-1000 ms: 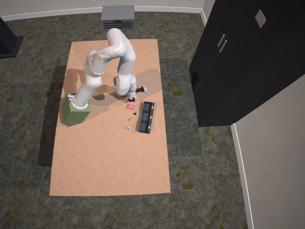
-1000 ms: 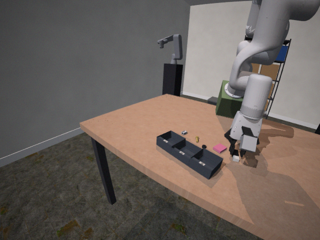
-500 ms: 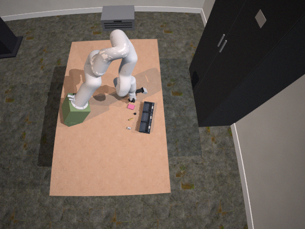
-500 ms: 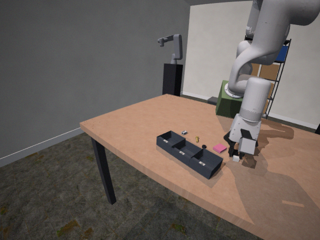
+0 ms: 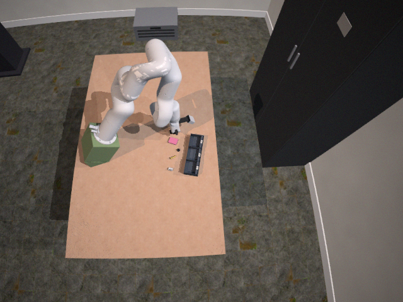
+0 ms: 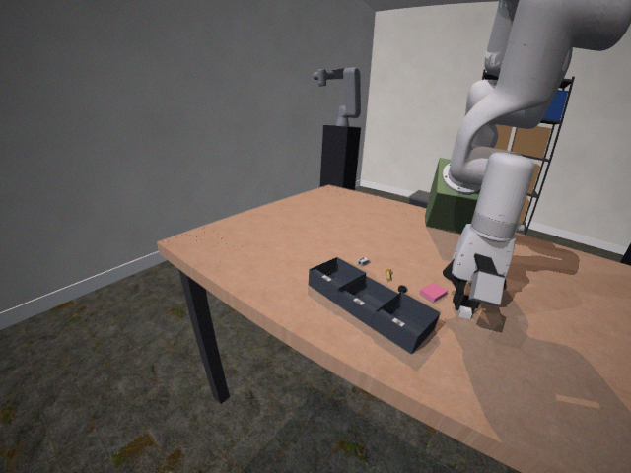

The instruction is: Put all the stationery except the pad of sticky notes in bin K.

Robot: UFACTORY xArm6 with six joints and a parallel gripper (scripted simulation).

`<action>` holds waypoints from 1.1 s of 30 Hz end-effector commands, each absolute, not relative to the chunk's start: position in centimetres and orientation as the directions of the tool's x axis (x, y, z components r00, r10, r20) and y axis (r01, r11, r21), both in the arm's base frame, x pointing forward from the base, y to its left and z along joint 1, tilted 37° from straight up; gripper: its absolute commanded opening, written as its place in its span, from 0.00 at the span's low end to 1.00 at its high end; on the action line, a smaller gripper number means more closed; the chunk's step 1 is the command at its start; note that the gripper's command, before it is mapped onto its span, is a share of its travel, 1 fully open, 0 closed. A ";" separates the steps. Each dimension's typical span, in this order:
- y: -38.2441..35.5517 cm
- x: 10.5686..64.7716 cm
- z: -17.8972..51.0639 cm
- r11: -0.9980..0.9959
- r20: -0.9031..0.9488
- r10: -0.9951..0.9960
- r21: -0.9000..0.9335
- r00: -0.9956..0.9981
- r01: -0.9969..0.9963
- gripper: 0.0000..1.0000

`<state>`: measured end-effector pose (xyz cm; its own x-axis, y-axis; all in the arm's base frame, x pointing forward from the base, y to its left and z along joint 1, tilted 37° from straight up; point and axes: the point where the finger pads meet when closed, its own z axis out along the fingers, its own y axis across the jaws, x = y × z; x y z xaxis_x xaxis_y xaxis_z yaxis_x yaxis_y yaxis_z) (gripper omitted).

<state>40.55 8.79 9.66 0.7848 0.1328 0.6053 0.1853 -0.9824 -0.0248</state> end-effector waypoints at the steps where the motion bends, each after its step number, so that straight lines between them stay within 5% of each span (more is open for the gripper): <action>1: 8.8 40.6 9.7 -0.982 0.607 0.133 -0.025 0.784 0.185 0.00; 33: 8.4 38.4 12.6 -0.982 0.607 0.133 -0.024 0.784 0.185 0.00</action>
